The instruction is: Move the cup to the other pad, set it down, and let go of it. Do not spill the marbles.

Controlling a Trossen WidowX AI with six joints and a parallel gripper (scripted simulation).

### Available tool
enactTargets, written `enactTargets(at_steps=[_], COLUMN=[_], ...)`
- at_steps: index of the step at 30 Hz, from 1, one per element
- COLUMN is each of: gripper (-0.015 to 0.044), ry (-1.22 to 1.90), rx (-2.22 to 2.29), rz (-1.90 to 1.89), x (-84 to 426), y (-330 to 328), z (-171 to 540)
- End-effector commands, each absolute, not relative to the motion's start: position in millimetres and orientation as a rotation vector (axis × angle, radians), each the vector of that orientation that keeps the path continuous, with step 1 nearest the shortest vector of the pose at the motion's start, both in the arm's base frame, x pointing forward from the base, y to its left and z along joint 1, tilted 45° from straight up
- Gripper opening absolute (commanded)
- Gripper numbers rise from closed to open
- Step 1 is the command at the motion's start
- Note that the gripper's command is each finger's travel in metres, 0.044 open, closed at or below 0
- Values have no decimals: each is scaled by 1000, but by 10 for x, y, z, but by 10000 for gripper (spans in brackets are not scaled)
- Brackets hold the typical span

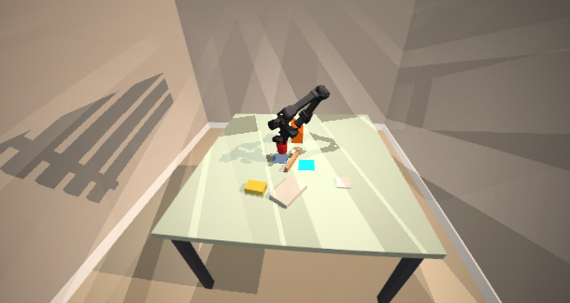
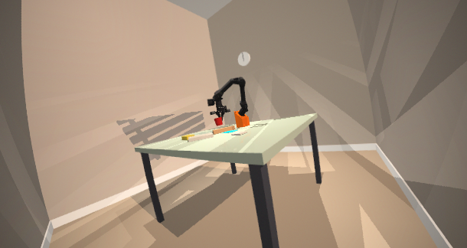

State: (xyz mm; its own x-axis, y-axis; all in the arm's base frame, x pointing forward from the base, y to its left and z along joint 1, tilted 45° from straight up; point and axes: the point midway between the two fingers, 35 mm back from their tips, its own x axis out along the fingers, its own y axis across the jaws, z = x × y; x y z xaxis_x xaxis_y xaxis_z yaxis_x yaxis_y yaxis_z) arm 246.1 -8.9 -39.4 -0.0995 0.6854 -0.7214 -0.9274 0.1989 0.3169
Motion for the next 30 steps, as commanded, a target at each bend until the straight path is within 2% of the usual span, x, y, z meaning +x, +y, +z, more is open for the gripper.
enactTargets(at_steps=[1,30], gripper=[0,0], ry=[937,935], rx=[-327,-326], rz=[1401,1403], x=[2468,2617], y=[-5,548], z=[-323,225])
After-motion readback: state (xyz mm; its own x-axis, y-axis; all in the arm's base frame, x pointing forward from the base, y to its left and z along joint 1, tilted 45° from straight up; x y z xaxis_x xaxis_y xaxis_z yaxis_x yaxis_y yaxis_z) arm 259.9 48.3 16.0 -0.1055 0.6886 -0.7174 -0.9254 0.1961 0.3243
